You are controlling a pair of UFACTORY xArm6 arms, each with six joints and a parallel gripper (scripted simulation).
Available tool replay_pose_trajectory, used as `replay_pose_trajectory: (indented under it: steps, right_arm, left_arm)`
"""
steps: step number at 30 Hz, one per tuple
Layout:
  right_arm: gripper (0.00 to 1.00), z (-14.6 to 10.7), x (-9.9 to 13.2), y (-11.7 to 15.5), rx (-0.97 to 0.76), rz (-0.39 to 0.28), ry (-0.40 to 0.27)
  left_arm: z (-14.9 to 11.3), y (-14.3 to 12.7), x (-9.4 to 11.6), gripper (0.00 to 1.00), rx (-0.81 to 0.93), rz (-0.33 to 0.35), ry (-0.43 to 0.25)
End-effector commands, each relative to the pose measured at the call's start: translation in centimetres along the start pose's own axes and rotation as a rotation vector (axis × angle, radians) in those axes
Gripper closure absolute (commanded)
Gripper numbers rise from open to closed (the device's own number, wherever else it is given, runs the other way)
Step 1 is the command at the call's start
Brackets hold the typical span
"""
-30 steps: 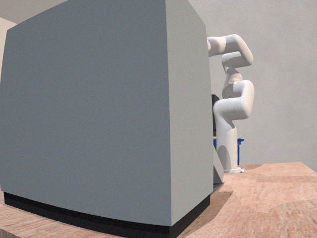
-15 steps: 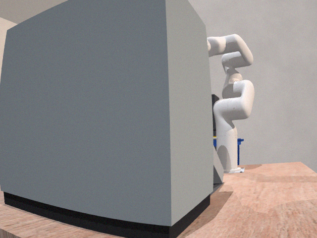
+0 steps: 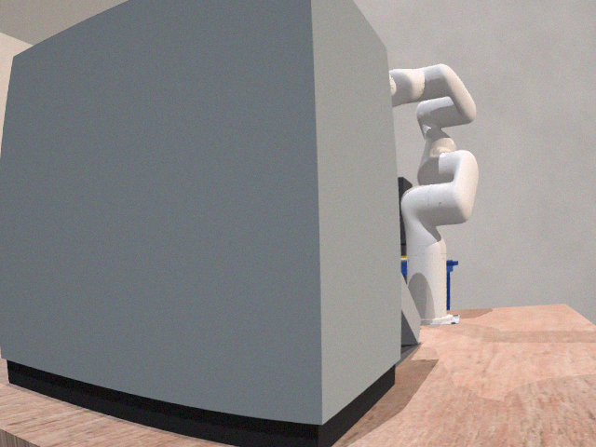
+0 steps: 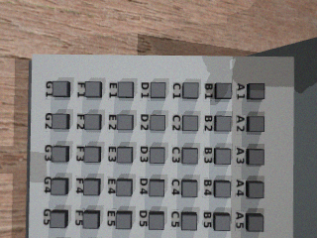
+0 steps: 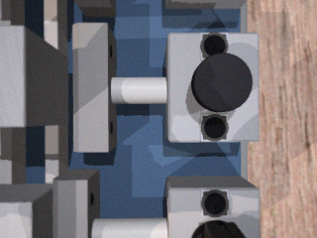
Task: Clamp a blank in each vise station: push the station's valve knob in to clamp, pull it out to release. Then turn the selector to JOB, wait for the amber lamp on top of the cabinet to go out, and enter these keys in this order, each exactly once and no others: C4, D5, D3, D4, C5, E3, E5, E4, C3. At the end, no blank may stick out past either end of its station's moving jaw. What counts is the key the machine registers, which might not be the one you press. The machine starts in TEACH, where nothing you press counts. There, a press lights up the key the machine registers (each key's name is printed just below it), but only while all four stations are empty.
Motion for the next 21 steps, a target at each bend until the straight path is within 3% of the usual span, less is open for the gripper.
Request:
replay_pose_trajectory:
  steps: [1,9,17,21]
  right_arm:
    - [1.0,0.0,0.5,0.0,0.0,0.0,0.0]
    - [1.0,0.0,3.7,0.0,0.0,0.0,0.0]
    - [1.0,0.1,3.9,0.0,0.0,0.0,0.0]
    - [1.0,1.4,4.0,-0.1,0.0,0.0,0.0]
  left_arm:
    - [0.0,0.2,0.2,0.0,0.001,-0.005,-0.001]
    - [0.0,0.2,0.2,0.0,0.001,-0.005,-0.001]
    - [0.0,0.2,0.2,0.0,0.001,-0.005,-0.001]
    - [0.0,0.2,0.2,0.0,0.001,-0.005,-0.001]
Point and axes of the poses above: on each arm, the point where the finger pads meet when closed, its own x axis back along the fingers, its own y axis across the jaws, z = x × y, the point moved 6 cm from there along x, back along the fingers, and after that the axes turned 1 degree about -x, right-handed, at the moved point
